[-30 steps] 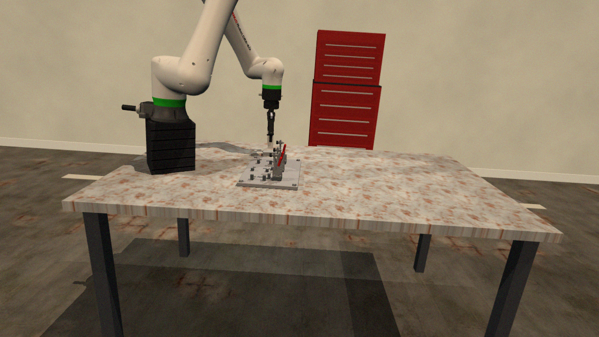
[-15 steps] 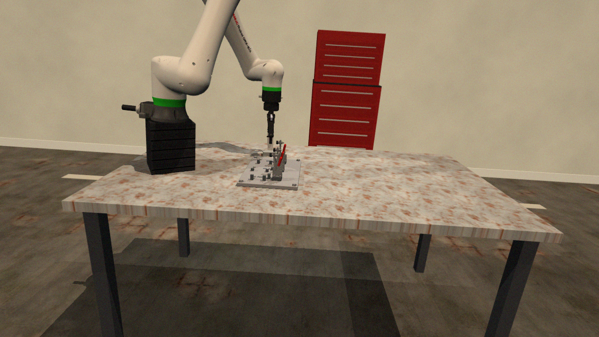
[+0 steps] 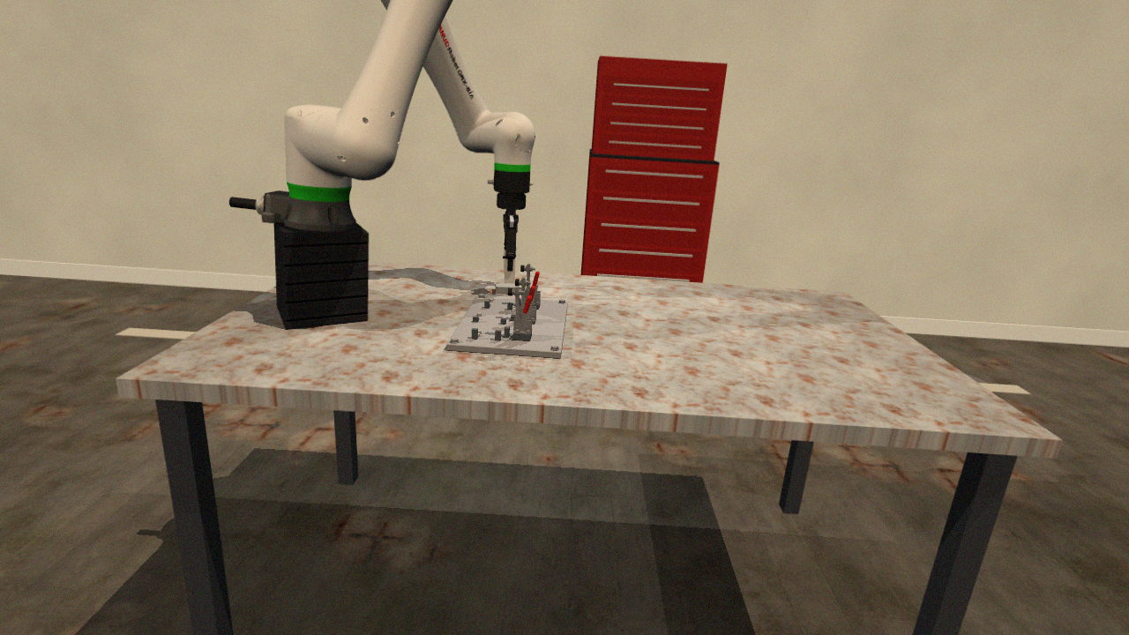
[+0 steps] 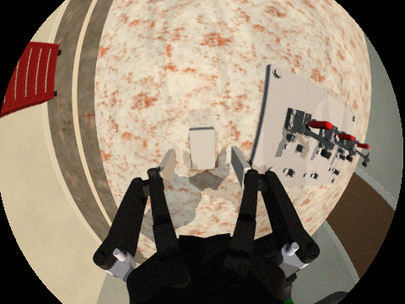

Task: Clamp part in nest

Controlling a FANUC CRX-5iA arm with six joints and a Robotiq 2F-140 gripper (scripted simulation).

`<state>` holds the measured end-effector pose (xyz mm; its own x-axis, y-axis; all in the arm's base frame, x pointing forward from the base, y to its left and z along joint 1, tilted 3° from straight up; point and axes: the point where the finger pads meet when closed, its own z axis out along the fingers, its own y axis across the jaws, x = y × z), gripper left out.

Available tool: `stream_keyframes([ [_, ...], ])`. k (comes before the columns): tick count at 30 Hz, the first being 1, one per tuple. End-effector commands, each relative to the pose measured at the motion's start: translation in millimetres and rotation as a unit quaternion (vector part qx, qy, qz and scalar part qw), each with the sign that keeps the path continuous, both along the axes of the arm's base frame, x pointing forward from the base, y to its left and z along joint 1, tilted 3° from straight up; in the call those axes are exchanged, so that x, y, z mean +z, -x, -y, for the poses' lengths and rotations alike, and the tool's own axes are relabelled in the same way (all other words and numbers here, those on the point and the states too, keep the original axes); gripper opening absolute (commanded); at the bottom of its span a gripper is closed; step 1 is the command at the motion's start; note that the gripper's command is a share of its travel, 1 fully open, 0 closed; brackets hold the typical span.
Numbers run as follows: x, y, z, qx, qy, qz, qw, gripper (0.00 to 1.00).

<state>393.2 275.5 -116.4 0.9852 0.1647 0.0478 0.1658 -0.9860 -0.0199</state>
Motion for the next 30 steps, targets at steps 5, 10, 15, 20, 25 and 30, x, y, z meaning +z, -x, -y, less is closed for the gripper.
stream_keyframes([
  [5, -4.7, -0.4, -0.2, 0.0, 0.0, 0.0, 1.0, 0.58],
  [10, -12.9, -0.8, -0.4, 0.0, 0.0, 0.0, 1.0, 0.58],
  [15, -18.4, -1.0, -0.6, 0.0, 0.0, 0.0, 1.0, 0.58],
  [20, -26.0, -1.3, -0.8, 0.0, 0.0, 0.0, 1.0, 0.58],
  [25, -29.3, -1.5, -0.9, 0.0, 0.0, 0.0, 1.0, 0.58],
  [30, -29.5, -1.5, -0.9, 0.0, 0.0, 0.0, 1.0, 0.58],
])
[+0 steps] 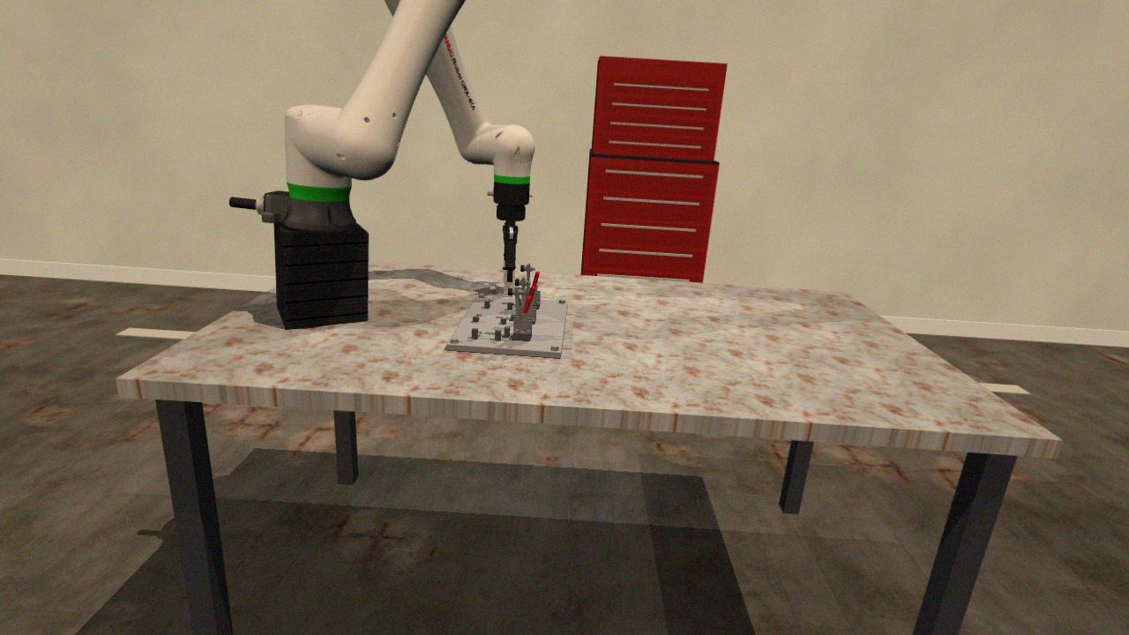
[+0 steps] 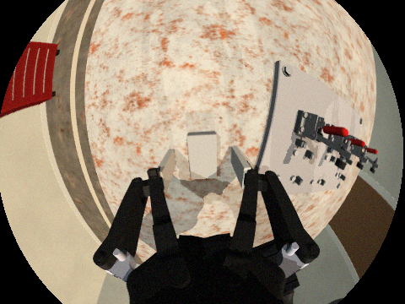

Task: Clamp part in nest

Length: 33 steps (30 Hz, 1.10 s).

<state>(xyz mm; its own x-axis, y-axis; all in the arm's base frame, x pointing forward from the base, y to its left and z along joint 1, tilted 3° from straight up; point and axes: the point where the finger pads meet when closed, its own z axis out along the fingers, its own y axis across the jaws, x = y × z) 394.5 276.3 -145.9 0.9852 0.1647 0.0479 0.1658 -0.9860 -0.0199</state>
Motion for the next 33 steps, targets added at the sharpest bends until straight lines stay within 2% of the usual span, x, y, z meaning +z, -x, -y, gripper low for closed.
stream_keyframes([
  [1, 0.0, -0.2, -0.1, 0.0, 0.0, 0.0, 1.0, 0.58],
  [12, 0.0, -0.2, -0.1, 0.0, 0.0, 0.0, 1.0, 0.58],
  [13, 0.0, -0.2, -0.1, 0.0, 0.0, 0.0, 1.0, 0.0],
  [33, 0.0, -0.2, -0.1, 0.0, 0.0, 0.0, 1.0, 0.0],
])
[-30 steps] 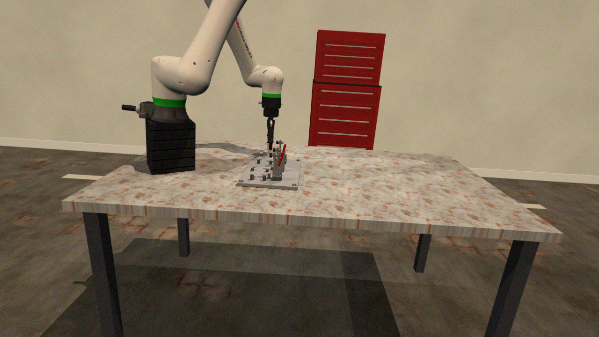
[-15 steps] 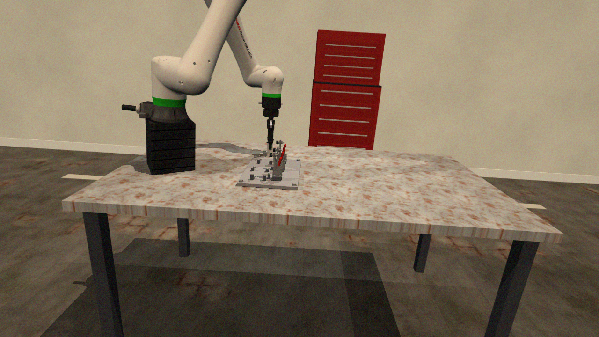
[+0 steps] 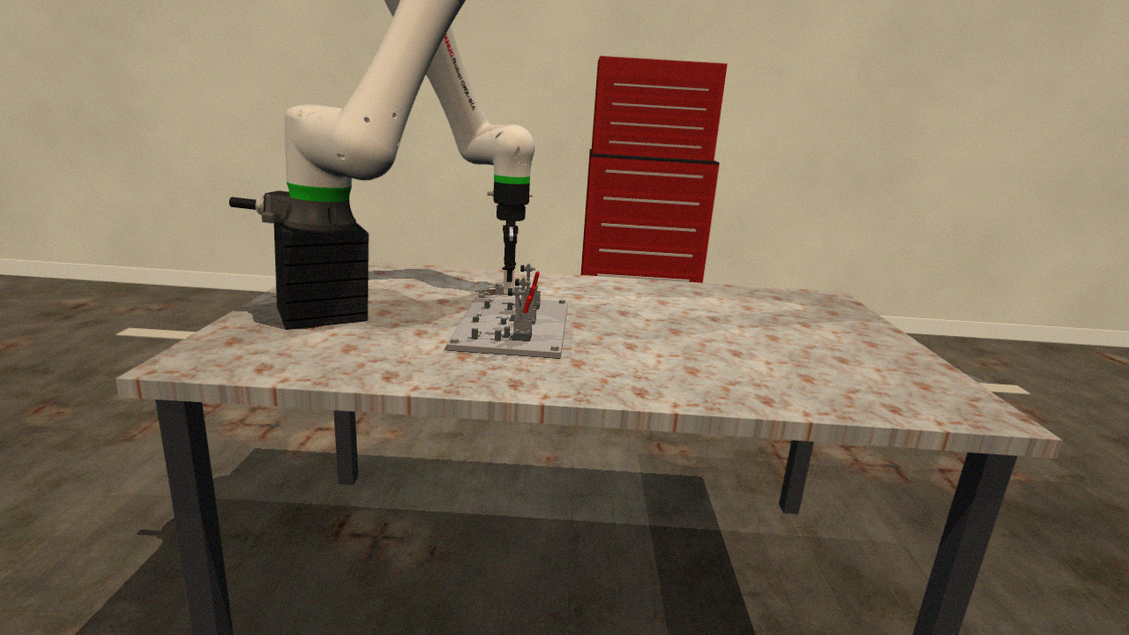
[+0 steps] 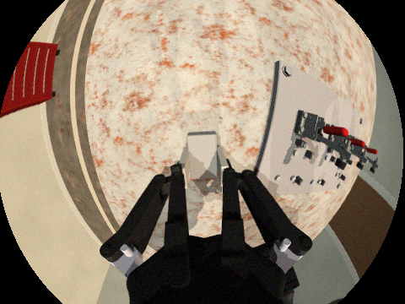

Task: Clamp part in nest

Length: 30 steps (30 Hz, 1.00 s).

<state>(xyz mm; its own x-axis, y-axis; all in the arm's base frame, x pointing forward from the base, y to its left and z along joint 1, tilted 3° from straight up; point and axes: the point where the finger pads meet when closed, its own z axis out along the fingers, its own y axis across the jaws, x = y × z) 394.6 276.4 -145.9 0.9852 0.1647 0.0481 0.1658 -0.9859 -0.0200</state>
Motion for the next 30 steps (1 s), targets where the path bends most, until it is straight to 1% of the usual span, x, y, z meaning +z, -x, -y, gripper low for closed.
stream_keyframes([
  [1, 0.0, -0.1, 0.0, 0.0, 0.0, 0.0, 1.0, 0.0],
  [24, 0.2, -0.1, 0.0, 0.0, 0.0, 0.0, 1.0, 0.0],
  [30, 3.8, 0.1, 0.1, 0.0, 0.0, 0.0, 1.0, 0.0],
])
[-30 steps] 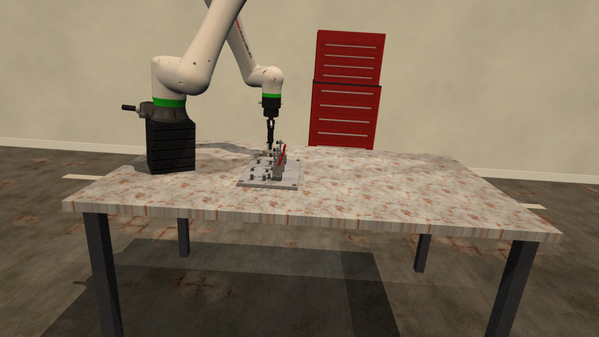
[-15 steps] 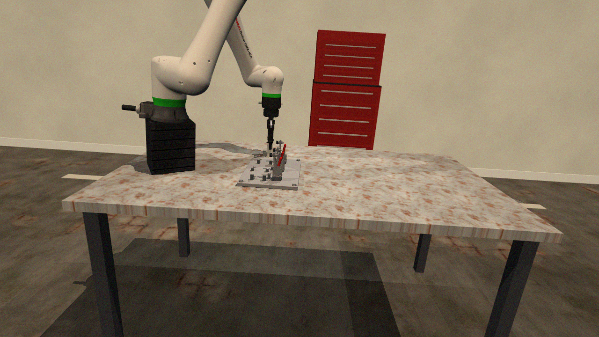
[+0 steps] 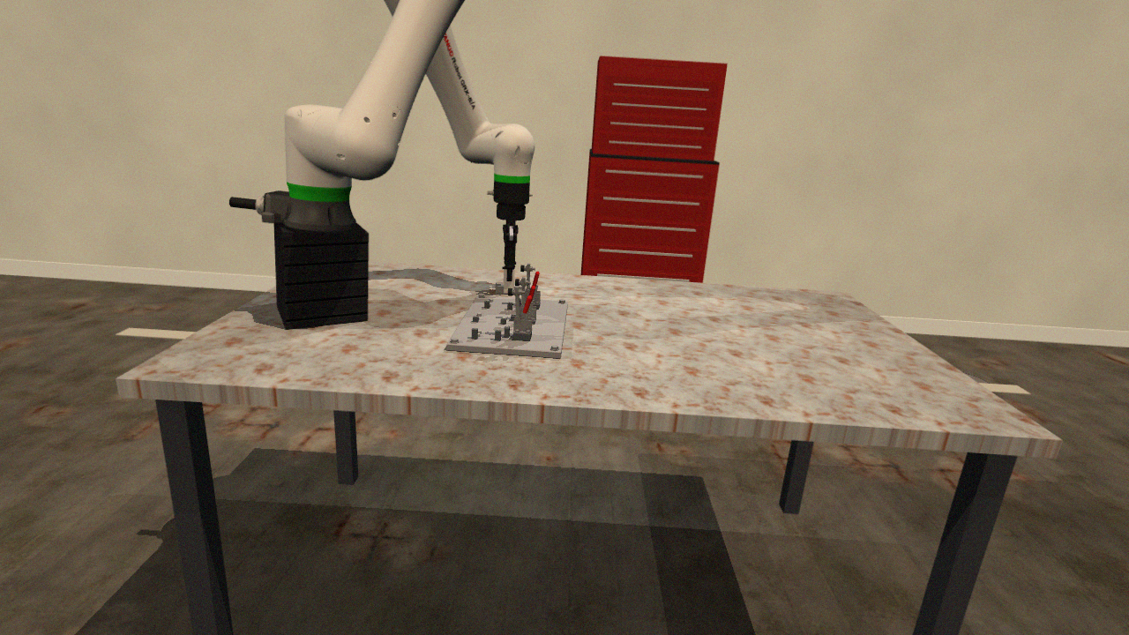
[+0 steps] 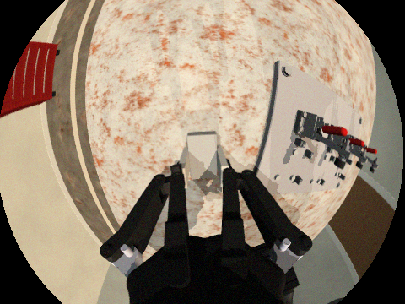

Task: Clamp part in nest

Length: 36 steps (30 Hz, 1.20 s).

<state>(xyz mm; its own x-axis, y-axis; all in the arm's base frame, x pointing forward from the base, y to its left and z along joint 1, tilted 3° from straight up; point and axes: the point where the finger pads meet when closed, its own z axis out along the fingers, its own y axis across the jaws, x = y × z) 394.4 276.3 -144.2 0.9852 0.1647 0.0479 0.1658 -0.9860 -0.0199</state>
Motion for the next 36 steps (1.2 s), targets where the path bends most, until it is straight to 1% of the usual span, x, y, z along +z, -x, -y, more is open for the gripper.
stream_keyframes([
  [1, 3.3, 0.0, 0.0, 0.0, 0.0, 0.0, 1.0, 0.0],
  [5, 10.5, 0.3, 0.2, 0.0, 0.0, 0.0, 1.0, 0.0],
  [7, 10.5, 0.3, 0.2, 0.0, 0.0, 0.0, 1.0, 0.0],
  [10, 18.2, 0.6, 0.4, 0.0, 0.0, 0.0, 1.0, 0.0],
  [22, 62.6, 2.6, 1.7, 0.0, 0.0, 0.0, 1.0, 0.0],
  [24, 62.6, 2.6, 1.7, 0.0, 0.0, 0.0, 1.0, 0.0],
  [31, 90.0, 3.8, 2.4, 0.0, 0.0, 0.0, 1.0, 0.0],
  [36, 105.3, 4.5, 2.8, 0.0, 0.0, 0.0, 1.0, 0.0],
])
